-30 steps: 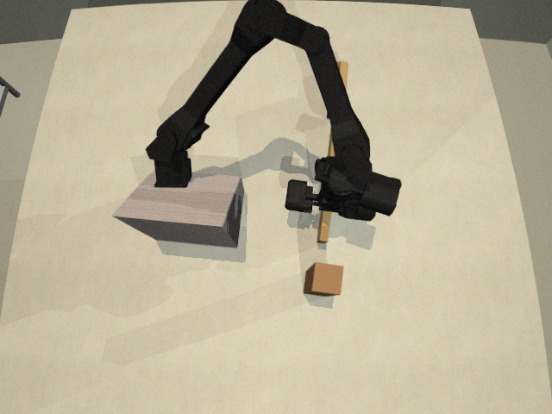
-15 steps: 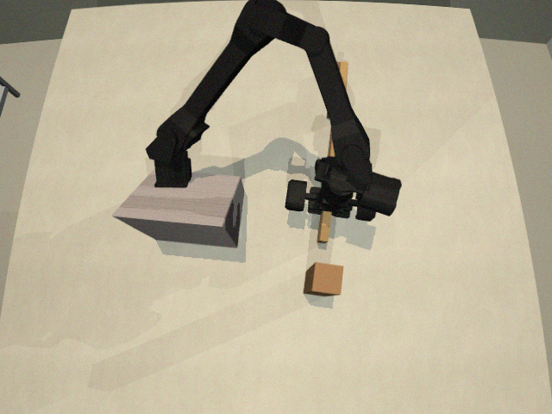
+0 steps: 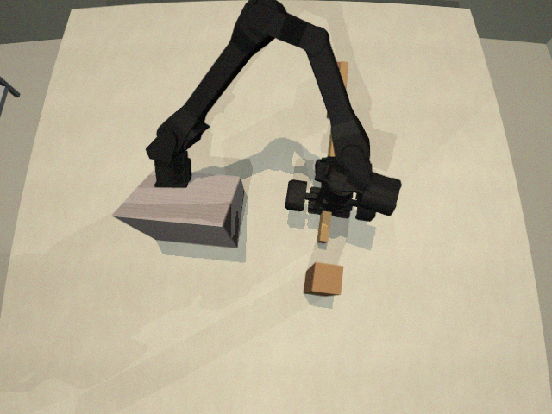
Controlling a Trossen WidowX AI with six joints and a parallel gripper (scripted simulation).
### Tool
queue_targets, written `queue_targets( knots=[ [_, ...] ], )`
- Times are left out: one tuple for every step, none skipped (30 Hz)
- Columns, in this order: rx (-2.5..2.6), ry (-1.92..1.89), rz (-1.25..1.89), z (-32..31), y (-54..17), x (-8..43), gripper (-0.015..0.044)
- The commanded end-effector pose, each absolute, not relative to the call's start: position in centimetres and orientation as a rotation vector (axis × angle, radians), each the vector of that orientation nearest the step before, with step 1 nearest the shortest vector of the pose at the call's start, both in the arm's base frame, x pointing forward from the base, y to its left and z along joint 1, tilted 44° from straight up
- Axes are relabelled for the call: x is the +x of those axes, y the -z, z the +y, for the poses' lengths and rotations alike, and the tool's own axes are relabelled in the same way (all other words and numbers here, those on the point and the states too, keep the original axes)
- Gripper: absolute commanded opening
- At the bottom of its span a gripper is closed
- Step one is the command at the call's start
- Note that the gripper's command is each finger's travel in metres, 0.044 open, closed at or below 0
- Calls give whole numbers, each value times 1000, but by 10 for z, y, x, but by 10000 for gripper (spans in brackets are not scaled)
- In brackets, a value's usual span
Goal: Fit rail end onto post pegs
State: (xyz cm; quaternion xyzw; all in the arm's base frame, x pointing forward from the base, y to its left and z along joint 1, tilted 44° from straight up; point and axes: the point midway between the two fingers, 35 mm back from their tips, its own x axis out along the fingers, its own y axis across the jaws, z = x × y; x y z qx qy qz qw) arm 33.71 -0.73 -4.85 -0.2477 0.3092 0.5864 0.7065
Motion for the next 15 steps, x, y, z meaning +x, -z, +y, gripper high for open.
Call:
queue_targets(
  knots=[
    [-545, -1302, 686, -9, 47, 337, 0],
    [-545, -1302, 686, -9, 47, 337, 0],
    [-545, -1302, 686, -10, 46, 337, 0],
    [-545, -1302, 686, -10, 46, 337, 0],
    [-545, -1302, 686, -11, 45, 337, 0],
    [-545, -1302, 686, -11, 45, 337, 0],
    [-545, -1302, 686, -11, 45, 337, 0],
    [-545, -1302, 686, -12, 44, 337, 0],
    [-545, -1302, 686, -12, 44, 337, 0],
    [-545, -1302, 686, -12, 44, 337, 0],
    [-545, -1302, 686, -13, 43, 337, 0],
    [-545, -1302, 686, -13, 43, 337, 0],
    [-545, -1302, 686, -13, 43, 337, 0],
    [-545, -1302, 686, -14, 42, 337, 0],
    [-545, -1302, 686, -14, 42, 337, 0]
  ],
)
